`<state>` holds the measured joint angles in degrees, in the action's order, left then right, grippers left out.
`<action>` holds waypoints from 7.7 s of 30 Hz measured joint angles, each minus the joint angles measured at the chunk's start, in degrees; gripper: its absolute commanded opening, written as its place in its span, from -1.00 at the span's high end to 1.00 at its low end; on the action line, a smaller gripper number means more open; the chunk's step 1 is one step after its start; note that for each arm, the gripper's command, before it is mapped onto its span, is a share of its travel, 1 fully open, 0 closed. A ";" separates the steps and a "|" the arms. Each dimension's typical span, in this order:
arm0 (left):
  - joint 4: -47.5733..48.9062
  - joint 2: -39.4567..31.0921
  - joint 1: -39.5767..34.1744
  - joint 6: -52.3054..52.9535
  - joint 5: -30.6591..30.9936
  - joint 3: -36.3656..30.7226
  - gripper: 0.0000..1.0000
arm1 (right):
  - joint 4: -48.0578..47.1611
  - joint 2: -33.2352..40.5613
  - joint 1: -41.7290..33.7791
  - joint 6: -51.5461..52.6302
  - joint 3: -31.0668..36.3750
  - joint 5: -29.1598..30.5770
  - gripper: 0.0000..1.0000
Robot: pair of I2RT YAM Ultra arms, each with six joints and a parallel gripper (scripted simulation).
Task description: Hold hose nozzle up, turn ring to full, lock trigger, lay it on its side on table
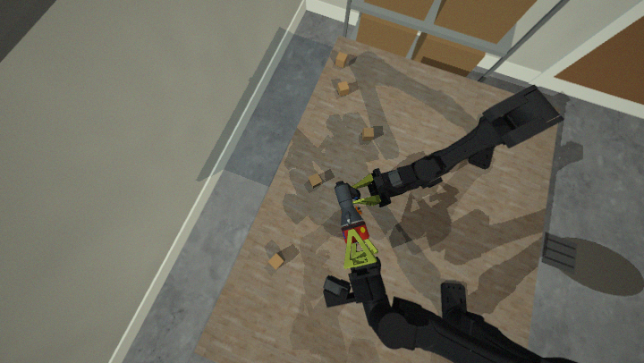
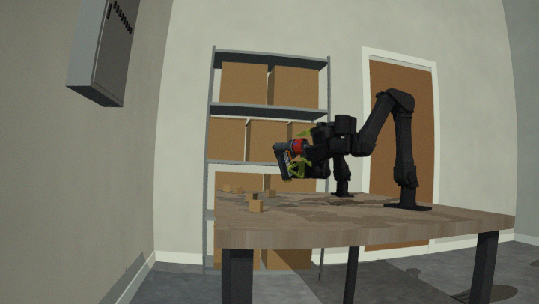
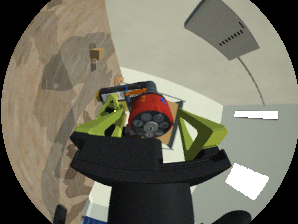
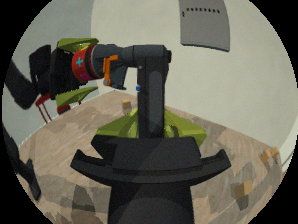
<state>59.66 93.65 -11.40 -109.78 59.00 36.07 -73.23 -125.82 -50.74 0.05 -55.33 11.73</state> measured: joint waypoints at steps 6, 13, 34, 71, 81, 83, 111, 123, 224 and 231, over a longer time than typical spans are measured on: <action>0.09 -0.70 1.95 0.00 1.33 -1.20 -0.74 | 0.00 0.00 0.00 0.00 0.00 0.00 0.29; 0.33 -2.62 5.79 -0.15 4.42 -3.26 -0.74 | 0.00 0.00 0.00 0.00 0.00 0.00 0.29; 2.08 -5.84 14.53 -1.31 13.40 -6.88 -0.74 | 0.00 0.00 0.00 0.00 0.00 0.00 0.29; 3.61 -5.84 15.50 -2.12 15.45 -7.32 0.26 | 0.00 0.00 0.00 0.00 0.00 0.00 0.29; 3.61 -6.01 15.45 -2.12 15.43 -7.32 0.26 | 0.00 0.00 0.00 0.00 0.00 0.00 0.29; 3.61 -6.01 15.45 -2.12 15.43 -7.30 0.26 | 0.00 0.00 0.00 0.00 0.00 0.00 0.29; -27.67 -10.99 10.10 -1.86 6.32 13.97 0.26 | 0.00 0.00 0.00 0.00 0.00 0.00 0.29; -54.99 -15.21 6.73 2.21 0.39 24.26 0.26 | 0.00 0.00 0.00 0.00 0.00 0.00 0.29; -142.27 14.34 -37.38 45.75 -74.99 83.49 0.26 | 0.00 0.00 0.00 0.00 0.00 0.00 0.29; -139.93 14.14 -36.94 46.16 -74.95 80.63 0.26 | 0.00 0.00 0.00 0.00 0.00 0.00 0.29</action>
<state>-80.27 107.79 -48.34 -63.61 -15.94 116.71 -73.23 -125.82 -50.74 0.05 -55.33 11.73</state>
